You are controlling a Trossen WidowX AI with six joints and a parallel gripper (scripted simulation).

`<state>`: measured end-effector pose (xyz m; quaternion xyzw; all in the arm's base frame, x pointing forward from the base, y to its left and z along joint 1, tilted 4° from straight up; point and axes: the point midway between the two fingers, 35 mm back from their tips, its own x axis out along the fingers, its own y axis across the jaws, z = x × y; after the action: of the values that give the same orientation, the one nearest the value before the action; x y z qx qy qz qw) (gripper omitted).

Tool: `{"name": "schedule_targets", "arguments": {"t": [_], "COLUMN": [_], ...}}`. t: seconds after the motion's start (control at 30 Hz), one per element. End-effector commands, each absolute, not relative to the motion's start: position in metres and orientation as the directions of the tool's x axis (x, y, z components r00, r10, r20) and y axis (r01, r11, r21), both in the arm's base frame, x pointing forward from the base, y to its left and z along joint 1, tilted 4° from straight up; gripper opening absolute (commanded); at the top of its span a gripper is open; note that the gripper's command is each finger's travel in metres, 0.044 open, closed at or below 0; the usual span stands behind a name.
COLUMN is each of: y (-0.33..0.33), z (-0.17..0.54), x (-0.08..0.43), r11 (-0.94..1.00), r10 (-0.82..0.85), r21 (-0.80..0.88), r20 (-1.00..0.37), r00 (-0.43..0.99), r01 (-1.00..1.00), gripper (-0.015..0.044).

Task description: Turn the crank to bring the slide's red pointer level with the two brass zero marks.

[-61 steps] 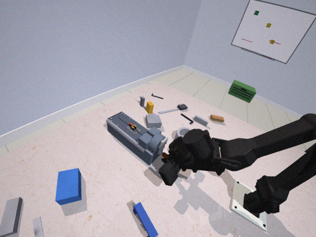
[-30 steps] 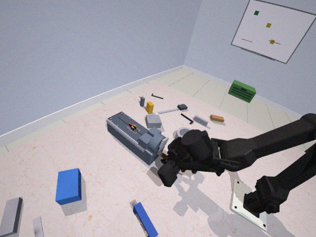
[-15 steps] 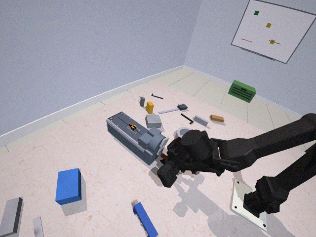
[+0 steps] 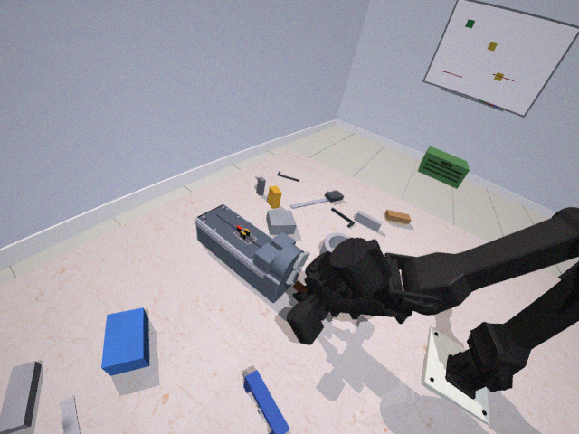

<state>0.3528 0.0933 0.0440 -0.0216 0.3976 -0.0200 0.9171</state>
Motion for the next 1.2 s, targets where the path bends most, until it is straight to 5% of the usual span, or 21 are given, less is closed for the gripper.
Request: {"name": "schedule_targets", "arguments": {"t": [0.0, 1.17], "y": [0.101, 0.110], "z": [0.049, 0.065], "x": [0.353, 0.353], "r11": [0.999, 0.999], "r10": [-0.033, -0.033], "r21": [-0.044, -0.043], "r20": [-0.723, -0.723], "r00": [0.690, 0.690], "r01": [0.002, 0.002], "gripper": [0.0000, 0.0000]}}
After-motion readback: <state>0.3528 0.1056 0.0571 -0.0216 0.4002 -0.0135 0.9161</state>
